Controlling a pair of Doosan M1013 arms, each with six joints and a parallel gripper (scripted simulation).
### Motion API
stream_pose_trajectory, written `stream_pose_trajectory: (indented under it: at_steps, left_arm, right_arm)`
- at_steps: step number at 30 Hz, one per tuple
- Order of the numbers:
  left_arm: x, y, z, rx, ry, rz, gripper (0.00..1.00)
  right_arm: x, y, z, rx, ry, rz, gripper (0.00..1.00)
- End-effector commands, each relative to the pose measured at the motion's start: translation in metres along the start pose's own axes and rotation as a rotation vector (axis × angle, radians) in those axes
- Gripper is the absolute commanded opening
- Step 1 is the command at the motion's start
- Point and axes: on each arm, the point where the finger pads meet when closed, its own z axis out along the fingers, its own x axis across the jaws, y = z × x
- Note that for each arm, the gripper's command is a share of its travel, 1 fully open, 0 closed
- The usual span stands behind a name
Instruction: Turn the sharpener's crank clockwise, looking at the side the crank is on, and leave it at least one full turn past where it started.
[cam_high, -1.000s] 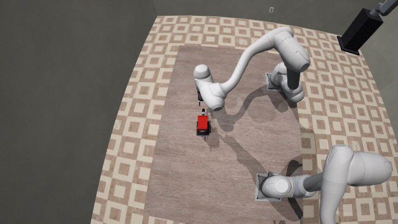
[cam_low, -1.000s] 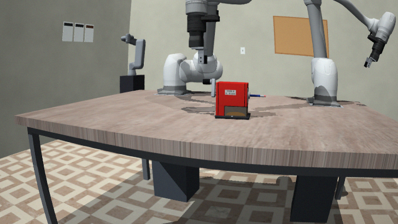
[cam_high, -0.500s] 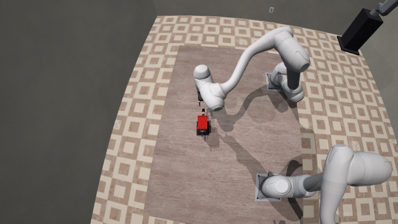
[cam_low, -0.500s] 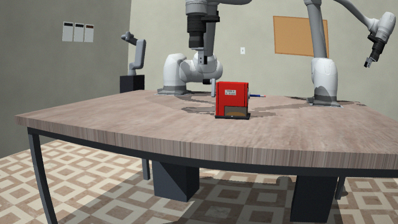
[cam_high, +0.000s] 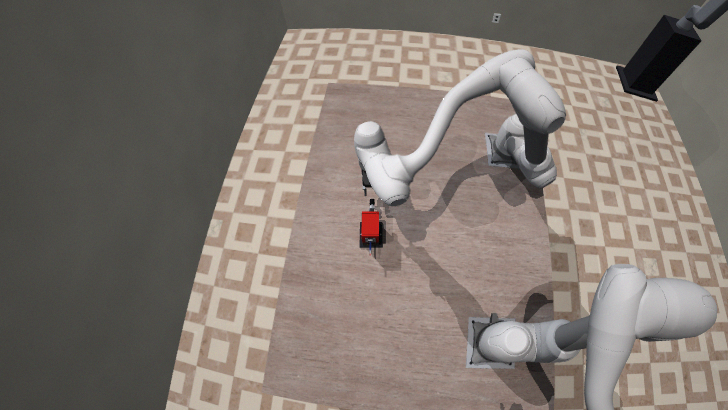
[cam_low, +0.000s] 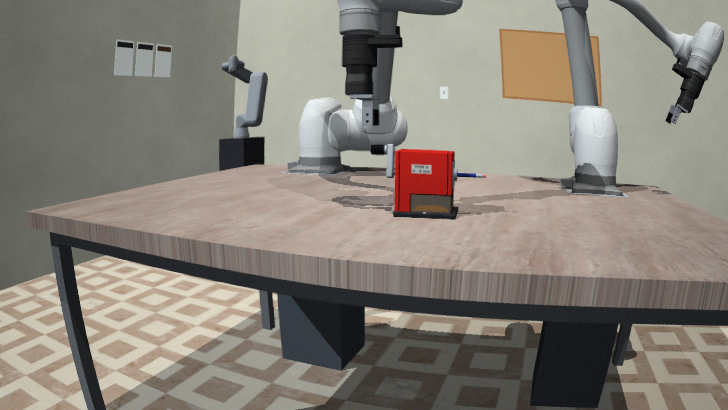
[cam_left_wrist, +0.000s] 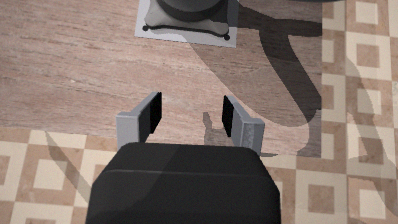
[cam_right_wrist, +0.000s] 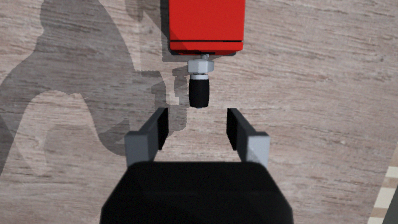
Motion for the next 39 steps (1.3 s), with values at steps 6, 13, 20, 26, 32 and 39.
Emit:
stream_pose_trajectory:
  at_steps: [6,13,20,26,32,39]
  left_arm:
    - [0.004,-0.002,0.000,-0.001,0.007,0.003,1.00]
    - [0.004,-0.002,0.000,-0.001,0.007,0.003,1.00]
    - [0.004,-0.002,0.000,-0.001,0.007,0.003,1.00]
    - [0.004,-0.002,0.000,-0.001,0.007,0.003,1.00]
    - [0.004,-0.002,0.000,-0.001,0.007,0.003,1.00]
    - [0.004,-0.002,0.000,-0.001,0.007,0.003,1.00]
  right_arm:
    - [0.000,-0.001,0.014,-0.001,0.002,-0.005,0.97]
    - [0.001,-0.001,0.023,-0.001,0.003,-0.005,0.97]
    - [0.001,-0.001,0.028,0.000,0.003,-0.005,0.97]
    - [0.002,-0.001,0.030,0.000,0.005,-0.005,0.97]
    - [0.002,-0.001,0.031,0.000,0.005,-0.005,0.97]
    - [0.002,-0.001,0.030,0.000,0.005,-0.005,0.97]
